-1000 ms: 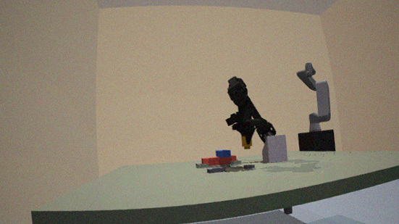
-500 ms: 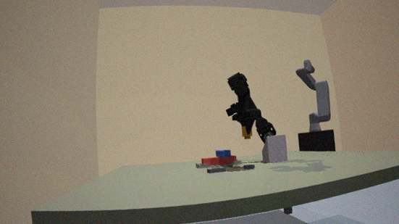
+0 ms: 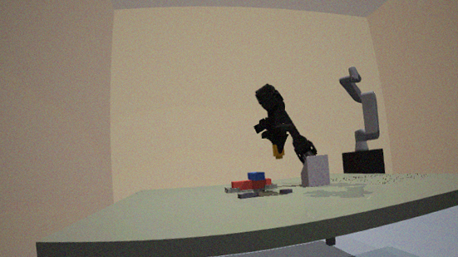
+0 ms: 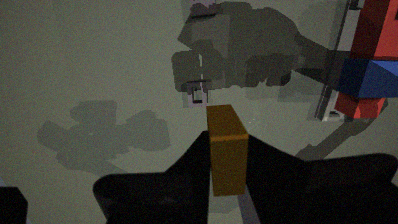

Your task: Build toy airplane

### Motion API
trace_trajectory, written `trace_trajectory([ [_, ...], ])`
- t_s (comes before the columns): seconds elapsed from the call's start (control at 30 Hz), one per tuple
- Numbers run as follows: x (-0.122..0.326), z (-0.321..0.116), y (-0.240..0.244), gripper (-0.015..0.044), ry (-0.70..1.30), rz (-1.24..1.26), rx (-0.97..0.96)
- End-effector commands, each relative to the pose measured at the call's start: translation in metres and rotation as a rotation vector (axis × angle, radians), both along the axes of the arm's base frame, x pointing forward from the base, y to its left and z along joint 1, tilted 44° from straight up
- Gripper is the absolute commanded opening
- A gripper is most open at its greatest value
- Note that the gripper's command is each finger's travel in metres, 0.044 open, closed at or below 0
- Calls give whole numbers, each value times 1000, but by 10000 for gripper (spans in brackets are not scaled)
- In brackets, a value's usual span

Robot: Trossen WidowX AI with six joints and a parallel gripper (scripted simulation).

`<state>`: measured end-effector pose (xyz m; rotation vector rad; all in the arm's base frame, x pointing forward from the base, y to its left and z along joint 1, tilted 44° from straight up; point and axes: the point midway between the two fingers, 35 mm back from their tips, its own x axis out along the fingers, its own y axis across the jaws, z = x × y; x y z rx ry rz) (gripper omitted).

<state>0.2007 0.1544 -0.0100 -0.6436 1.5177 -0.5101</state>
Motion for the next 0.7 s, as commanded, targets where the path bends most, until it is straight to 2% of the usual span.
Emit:
trace_trajectory([
  [0.0,9,6,-5,0,-4,5,10],
  [0.67,47,27,-33,0,-8,5,44],
])
